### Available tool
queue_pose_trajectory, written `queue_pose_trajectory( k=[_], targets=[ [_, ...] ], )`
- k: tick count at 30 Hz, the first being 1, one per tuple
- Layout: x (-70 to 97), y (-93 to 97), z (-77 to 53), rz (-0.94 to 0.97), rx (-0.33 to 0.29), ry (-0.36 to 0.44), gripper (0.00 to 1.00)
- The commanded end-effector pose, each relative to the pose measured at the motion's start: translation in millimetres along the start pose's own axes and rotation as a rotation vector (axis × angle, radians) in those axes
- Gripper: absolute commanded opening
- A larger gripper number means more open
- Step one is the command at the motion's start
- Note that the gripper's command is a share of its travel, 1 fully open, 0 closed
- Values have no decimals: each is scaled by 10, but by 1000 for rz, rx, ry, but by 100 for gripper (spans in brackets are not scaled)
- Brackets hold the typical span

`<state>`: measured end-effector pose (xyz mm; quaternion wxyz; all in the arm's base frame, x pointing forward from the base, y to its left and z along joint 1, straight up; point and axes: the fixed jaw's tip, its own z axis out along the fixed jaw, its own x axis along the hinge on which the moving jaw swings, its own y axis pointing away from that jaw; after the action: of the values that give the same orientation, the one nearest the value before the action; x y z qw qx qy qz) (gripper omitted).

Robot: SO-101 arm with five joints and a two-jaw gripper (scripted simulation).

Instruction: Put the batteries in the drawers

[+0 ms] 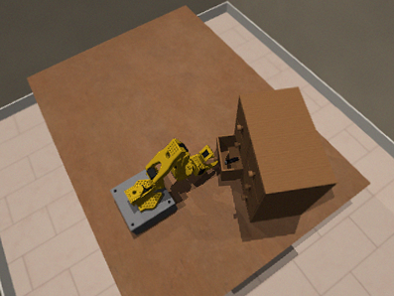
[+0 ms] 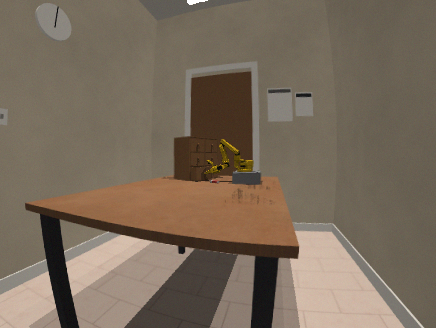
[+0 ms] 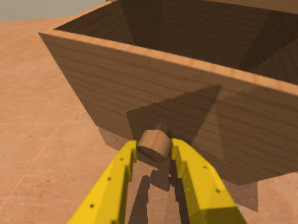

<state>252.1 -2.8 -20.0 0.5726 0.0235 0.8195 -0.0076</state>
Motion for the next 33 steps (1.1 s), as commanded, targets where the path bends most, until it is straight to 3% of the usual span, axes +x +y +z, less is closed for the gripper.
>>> queue_pose_trajectory(
  k=[1,12,33],
  targets=[
    [-22,-3,1,-7,1,-4,0],
    [-22,-3,1,-7,1,-4,0],
    [-55,-120,146,-2,42,-5,0]
  ],
)
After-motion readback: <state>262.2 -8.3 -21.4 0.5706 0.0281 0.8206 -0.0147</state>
